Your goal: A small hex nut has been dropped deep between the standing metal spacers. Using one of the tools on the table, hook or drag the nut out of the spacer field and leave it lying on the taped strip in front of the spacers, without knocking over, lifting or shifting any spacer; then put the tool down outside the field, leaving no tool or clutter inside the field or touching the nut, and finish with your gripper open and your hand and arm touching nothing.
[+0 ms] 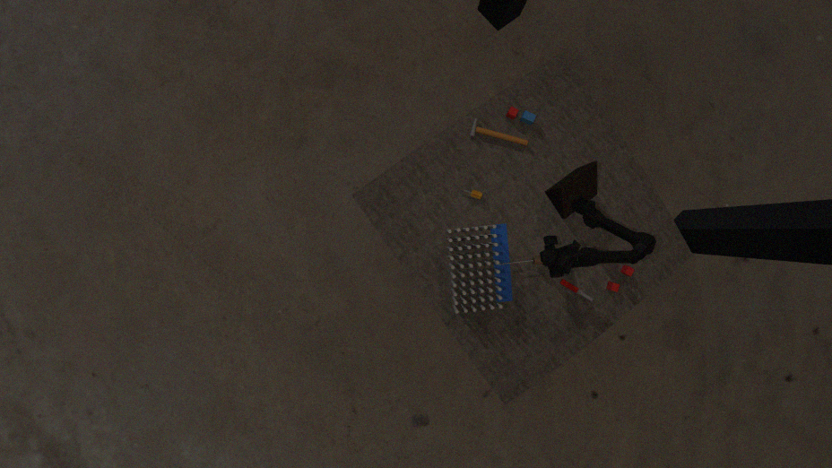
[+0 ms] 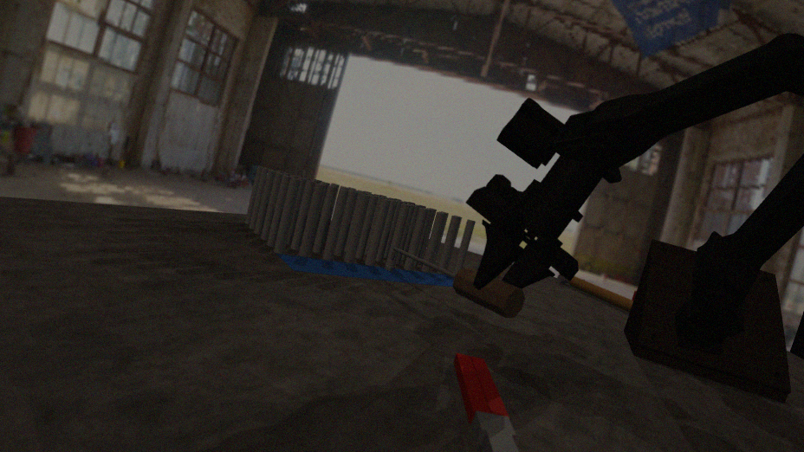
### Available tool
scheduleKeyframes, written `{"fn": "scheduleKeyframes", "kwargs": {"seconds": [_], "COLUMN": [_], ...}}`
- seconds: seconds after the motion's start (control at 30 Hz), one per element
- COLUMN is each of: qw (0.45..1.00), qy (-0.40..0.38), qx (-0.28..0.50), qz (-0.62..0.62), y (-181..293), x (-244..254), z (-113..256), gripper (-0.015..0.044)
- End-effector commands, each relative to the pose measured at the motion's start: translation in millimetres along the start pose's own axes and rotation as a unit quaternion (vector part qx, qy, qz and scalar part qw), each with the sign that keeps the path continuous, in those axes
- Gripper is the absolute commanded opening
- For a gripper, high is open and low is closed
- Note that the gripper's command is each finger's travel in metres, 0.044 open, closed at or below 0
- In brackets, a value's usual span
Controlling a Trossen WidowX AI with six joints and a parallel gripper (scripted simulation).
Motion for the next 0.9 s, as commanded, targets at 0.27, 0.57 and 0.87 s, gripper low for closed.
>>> {"fn": "scheduleKeyframes", "kwargs": {"seconds": [0.27, 0.57, 0.87], "qw": [1.0, 1.0, 1.0], "qy": [-0.003, 0.005, 0.01], "qx": [-0.003, -0.005, -0.005], "qz": [0.002, 0.004, 0.006], "y": [31, 19, 6], "x": [-5, 5, 18], "z": [17, 37, 69], "gripper": [0.0, 0.0, 0.0]}}
Point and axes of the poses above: the point midway between the two fingers, 35 mm back from their tips, its own z axis back along the fingers, its own x axis across the jaws, y = z × x, the point moved 9 cm from there along z, back along the fingers, and after that the axes turned 7 degrees about -z, right-handed, at the moved point
